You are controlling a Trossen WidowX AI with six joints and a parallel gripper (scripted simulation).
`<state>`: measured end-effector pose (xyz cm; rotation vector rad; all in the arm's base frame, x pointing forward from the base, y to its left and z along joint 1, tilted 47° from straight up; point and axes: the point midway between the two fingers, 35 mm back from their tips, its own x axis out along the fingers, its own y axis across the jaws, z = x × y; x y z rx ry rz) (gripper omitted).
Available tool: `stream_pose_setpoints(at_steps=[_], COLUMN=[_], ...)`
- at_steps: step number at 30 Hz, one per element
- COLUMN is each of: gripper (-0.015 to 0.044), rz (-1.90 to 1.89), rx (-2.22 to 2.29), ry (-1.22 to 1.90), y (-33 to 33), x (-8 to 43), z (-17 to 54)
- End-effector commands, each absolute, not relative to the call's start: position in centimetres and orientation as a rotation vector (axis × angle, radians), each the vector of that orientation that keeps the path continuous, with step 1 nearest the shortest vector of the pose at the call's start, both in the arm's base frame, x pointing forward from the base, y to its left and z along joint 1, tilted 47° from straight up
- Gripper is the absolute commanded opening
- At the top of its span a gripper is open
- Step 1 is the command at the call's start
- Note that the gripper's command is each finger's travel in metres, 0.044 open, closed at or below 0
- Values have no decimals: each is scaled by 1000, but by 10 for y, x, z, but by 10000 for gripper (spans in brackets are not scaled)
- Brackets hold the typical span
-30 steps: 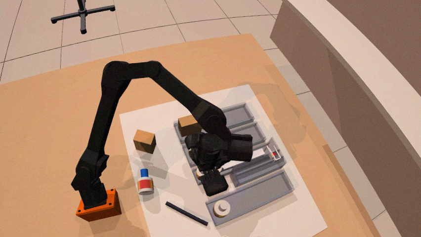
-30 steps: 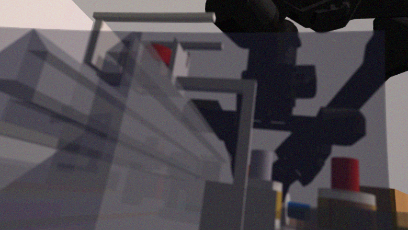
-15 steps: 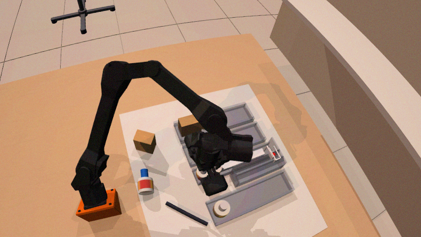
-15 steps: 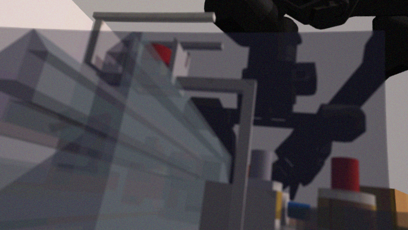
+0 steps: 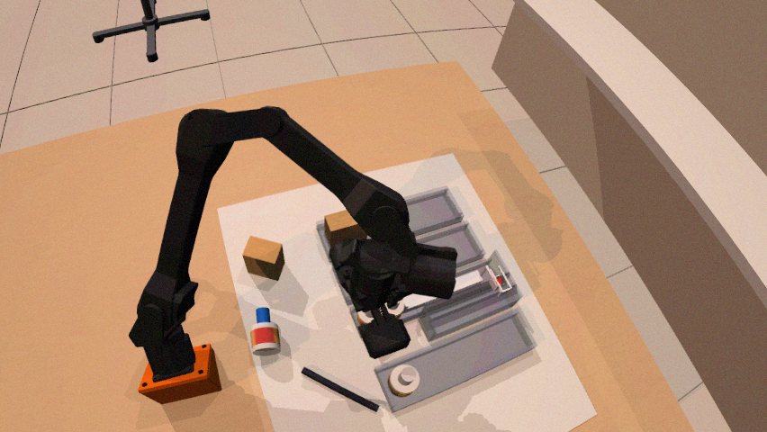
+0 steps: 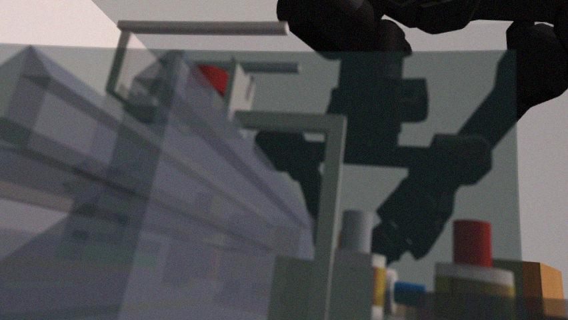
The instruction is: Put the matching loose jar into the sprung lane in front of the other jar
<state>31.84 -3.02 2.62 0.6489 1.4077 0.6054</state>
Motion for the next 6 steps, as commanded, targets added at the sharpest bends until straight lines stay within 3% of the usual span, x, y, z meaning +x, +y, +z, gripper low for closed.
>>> stream_pose_setpoints(at_steps=[1,6], gripper=[295,295], rz=[602,601], rx=[640,640], ry=[1400,1401], y=[-33,-32], x=[307,290], z=[27,26])
